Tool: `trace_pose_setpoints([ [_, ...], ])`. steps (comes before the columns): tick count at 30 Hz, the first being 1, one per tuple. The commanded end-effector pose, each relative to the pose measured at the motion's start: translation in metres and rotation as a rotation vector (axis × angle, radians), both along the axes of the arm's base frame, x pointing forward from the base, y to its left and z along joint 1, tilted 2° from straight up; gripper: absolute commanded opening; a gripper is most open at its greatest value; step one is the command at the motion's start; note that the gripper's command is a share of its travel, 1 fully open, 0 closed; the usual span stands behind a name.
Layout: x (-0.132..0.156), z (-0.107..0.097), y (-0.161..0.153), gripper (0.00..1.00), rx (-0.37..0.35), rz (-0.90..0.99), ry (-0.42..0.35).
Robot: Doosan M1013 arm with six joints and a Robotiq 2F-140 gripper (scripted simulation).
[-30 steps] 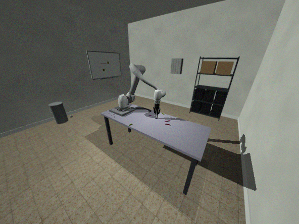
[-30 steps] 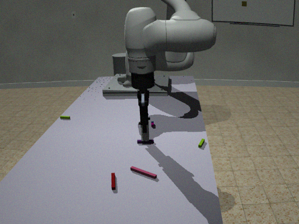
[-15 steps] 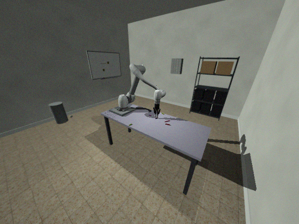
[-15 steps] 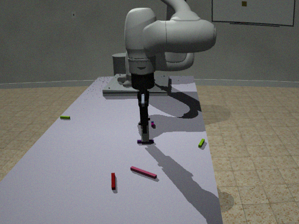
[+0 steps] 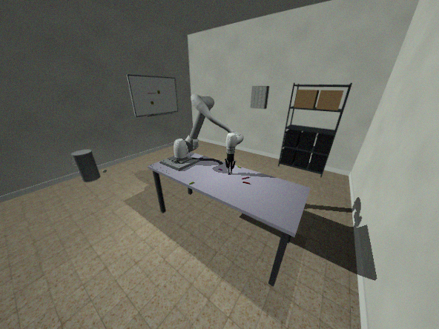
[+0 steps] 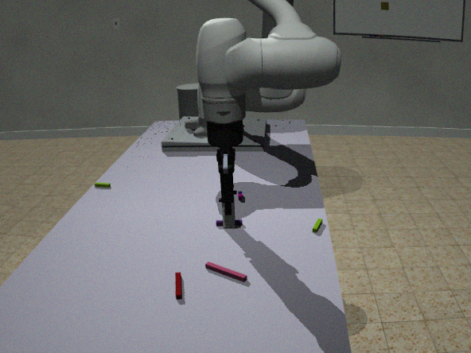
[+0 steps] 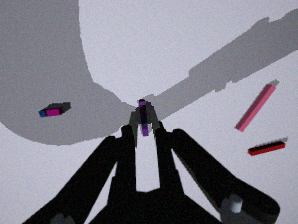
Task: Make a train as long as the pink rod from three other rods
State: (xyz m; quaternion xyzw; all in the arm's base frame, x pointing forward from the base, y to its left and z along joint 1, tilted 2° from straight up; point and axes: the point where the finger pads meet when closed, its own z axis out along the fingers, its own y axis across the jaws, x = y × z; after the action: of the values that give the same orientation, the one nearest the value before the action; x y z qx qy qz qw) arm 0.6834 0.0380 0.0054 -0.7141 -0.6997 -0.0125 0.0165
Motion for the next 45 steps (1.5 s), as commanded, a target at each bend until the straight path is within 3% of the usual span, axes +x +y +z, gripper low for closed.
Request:
trace_pose_setpoints([
  [1, 0.0, -0.0014, 0.0001, 0.23, 0.0, 0.0, 0.0],
  [42, 0.0, -0.0029, 0.0002, 0.23, 0.0, 0.0, 0.0],
  [43, 0.0, -0.0029, 0.0002, 0.12, 0.0, 0.0, 0.0],
  [45, 0.0, -0.0029, 0.0002, 0.12, 0.0, 0.0, 0.0],
])
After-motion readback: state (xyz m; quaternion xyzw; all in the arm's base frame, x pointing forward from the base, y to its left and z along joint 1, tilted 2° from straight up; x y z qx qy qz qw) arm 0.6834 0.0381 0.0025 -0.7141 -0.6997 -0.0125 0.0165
